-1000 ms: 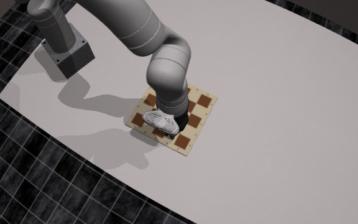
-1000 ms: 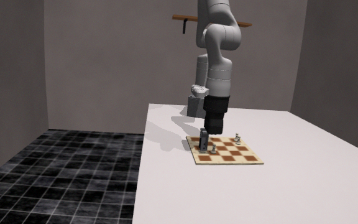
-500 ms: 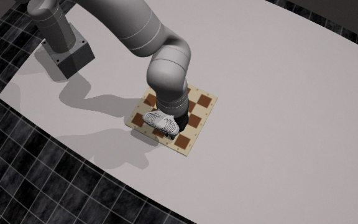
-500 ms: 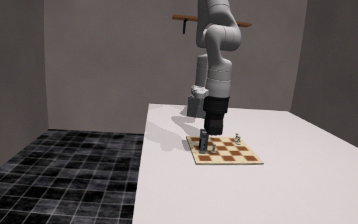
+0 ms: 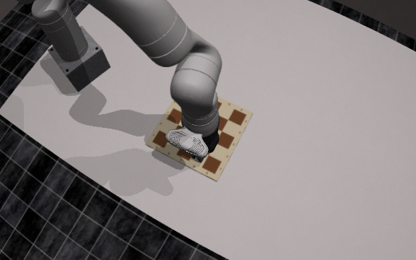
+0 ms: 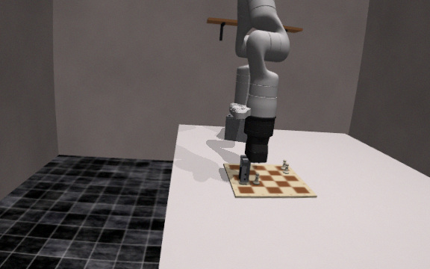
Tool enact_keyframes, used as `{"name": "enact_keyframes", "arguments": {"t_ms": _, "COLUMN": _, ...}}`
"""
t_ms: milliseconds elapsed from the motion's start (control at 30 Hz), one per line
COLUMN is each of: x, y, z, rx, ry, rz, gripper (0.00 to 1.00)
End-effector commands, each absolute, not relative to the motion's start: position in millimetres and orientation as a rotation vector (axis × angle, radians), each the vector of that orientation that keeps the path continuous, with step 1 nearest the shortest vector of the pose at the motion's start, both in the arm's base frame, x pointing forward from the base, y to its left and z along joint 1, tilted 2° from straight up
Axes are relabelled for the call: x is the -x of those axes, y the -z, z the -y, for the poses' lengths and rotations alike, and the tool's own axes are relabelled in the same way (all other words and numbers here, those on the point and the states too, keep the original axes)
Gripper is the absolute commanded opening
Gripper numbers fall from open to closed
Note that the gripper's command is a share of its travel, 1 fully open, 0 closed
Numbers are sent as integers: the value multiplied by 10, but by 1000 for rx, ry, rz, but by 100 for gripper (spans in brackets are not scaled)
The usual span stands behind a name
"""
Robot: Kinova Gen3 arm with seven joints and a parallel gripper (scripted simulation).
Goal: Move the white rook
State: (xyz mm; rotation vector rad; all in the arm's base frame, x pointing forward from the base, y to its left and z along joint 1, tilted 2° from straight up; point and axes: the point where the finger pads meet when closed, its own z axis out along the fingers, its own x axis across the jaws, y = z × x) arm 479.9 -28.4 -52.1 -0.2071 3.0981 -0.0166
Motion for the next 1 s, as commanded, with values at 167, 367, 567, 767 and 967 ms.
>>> {"name": "enact_keyframes", "arguments": {"t_ms": 167, "x": -4807, "y": 512, "z": 284, "rx": 207, "ry": 17, "rz": -3096, "gripper": 0}}
{"name": "enact_keyframes", "arguments": {"t_ms": 367, "x": -4807, "y": 512, "z": 284, "rx": 207, "ry": 17, "rz": -3096, "gripper": 0}}
{"name": "enact_keyframes", "arguments": {"t_ms": 567, "x": -4807, "y": 512, "z": 284, "rx": 207, "ry": 17, "rz": -3096, "gripper": 0}}
{"name": "enact_keyframes", "arguments": {"t_ms": 767, "x": -4807, "y": 512, "z": 284, "rx": 207, "ry": 17, "rz": -3096, "gripper": 0}}
{"name": "enact_keyframes", "arguments": {"t_ms": 967, "x": -4807, "y": 512, "z": 284, "rx": 207, "ry": 17, "rz": -3096, "gripper": 15}}
